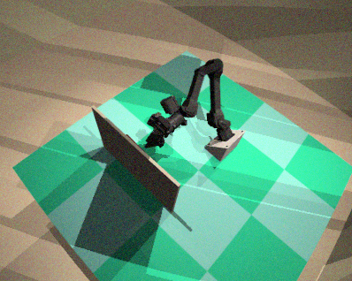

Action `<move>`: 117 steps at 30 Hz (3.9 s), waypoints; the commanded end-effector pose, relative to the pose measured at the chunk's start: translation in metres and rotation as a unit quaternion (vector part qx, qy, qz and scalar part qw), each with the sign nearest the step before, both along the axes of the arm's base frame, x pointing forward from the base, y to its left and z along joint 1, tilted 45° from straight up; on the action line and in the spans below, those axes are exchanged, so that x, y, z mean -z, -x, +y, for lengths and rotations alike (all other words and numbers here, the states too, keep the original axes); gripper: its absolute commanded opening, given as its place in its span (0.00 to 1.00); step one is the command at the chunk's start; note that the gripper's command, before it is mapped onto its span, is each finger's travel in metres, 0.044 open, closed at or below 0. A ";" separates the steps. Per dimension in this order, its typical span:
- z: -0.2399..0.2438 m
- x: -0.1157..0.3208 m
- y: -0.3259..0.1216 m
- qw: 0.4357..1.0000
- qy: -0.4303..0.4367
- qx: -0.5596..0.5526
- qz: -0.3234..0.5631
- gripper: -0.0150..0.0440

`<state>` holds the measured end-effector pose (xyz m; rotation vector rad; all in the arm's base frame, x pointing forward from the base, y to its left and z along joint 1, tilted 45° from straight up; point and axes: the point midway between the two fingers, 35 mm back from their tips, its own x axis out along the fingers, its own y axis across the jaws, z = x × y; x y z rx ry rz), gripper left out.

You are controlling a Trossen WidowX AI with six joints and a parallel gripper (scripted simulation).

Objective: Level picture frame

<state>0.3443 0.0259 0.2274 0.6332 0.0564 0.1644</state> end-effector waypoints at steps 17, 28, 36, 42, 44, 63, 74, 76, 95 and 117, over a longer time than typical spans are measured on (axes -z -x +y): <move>0.001 0.001 -0.011 1.000 0.001 0.002 0.002 0.69; 0.004 0.001 -0.028 1.000 0.001 0.002 0.002 0.69; 0.006 0.002 -0.040 1.000 0.001 0.002 0.001 0.69; 0.006 0.002 -0.042 1.000 0.001 0.002 0.001 0.69; 0.006 0.002 -0.042 1.000 0.001 0.002 0.001 0.69; 0.006 0.002 -0.042 1.000 0.001 0.002 0.001 0.69; 0.006 0.002 -0.042 1.000 0.001 0.002 0.001 0.69; 0.006 0.002 -0.042 1.000 0.001 0.002 0.001 0.69; 0.006 0.002 -0.042 1.000 0.001 0.002 0.001 0.32; 0.009 0.000 -0.041 1.000 0.001 0.002 0.001 0.25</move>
